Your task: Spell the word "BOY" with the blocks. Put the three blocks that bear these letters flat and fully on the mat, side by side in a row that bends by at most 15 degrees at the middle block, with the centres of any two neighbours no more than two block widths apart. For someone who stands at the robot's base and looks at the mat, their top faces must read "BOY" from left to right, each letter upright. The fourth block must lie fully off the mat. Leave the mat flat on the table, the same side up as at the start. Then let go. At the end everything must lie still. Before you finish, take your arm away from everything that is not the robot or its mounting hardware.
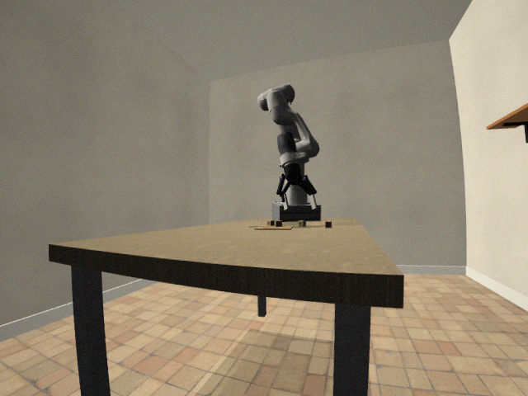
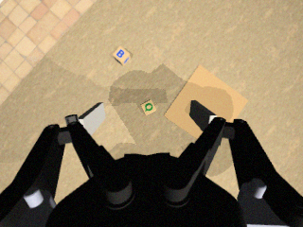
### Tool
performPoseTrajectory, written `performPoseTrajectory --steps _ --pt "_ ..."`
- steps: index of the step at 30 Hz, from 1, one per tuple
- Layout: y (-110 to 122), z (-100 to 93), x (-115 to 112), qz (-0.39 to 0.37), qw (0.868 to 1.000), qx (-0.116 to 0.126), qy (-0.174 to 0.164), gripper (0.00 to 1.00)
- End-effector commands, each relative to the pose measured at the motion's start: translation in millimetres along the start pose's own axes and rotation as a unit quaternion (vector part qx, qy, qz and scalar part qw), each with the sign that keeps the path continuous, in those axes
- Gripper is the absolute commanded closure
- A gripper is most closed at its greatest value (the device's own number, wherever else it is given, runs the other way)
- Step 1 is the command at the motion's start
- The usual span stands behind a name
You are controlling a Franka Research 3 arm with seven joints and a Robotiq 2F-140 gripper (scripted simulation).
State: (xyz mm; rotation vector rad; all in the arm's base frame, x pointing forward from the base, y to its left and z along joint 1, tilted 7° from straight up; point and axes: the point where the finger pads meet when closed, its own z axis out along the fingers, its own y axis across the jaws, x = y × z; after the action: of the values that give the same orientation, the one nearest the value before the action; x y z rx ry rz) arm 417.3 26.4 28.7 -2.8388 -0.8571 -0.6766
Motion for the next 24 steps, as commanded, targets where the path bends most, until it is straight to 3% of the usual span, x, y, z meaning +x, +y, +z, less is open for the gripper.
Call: performPoseTrajectory --steps 1,4,8,10,24 --pt "0.8 -0.3 -0.7 -0.002 1.000 -0.001 0.000 0.00" --pt "8.3 -0.4 0.2 -0.002 1.000 -0.001 0.001 0.00" --pt "83.2 -5.1 -5.6 -0.002 1.000 0.000 0.002 0.00" --pt "104.8 -7.5 -12.3 -0.002 1.000 -0.001 0.001 0.00" --pt "106.1 -7.7 -12.8 -0.002 1.000 -0.001 0.001 0.00"
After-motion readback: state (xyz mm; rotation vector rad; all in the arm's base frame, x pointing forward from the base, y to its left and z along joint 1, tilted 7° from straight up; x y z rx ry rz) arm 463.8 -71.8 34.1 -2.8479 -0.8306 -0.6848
